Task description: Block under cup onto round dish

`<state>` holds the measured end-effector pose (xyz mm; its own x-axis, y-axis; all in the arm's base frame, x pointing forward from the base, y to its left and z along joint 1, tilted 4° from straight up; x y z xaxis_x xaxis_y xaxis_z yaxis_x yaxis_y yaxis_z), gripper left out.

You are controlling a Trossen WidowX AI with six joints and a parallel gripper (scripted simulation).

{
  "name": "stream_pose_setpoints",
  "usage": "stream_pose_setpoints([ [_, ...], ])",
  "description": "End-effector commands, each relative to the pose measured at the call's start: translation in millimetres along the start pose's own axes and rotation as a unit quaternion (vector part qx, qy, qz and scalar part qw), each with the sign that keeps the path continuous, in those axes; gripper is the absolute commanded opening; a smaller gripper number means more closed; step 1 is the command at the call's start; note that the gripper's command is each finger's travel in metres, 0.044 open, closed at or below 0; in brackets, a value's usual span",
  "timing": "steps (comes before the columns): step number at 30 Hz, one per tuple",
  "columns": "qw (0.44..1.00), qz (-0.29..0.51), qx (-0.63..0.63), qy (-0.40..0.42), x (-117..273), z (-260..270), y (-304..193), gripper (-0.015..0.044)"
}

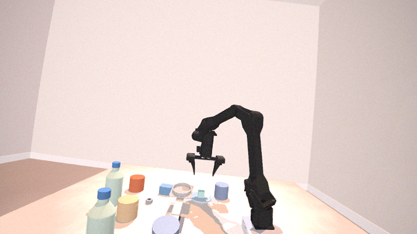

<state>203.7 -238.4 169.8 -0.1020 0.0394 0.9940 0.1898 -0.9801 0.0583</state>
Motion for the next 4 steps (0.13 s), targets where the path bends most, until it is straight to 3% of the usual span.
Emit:
stream_pose_setpoints([
  [1, 1.000, 0.000, 0.001, 0.001, 7.0, -0.4, -0.2, 0.0440],
  [4, 1.000, 0.000, 0.001, 0.001, 7.0, -0.4, -0.2, 0.0440],
])
Point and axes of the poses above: the point midway between the two fingers, 35 mm back from their tips, its own x axis back along the fingers, its own z axis across the jaws, y = z × x, the point moved 4 cm from there along x, back along the fingers, and after that the axes turned 4 degrees about x, right-handed, at the moved point
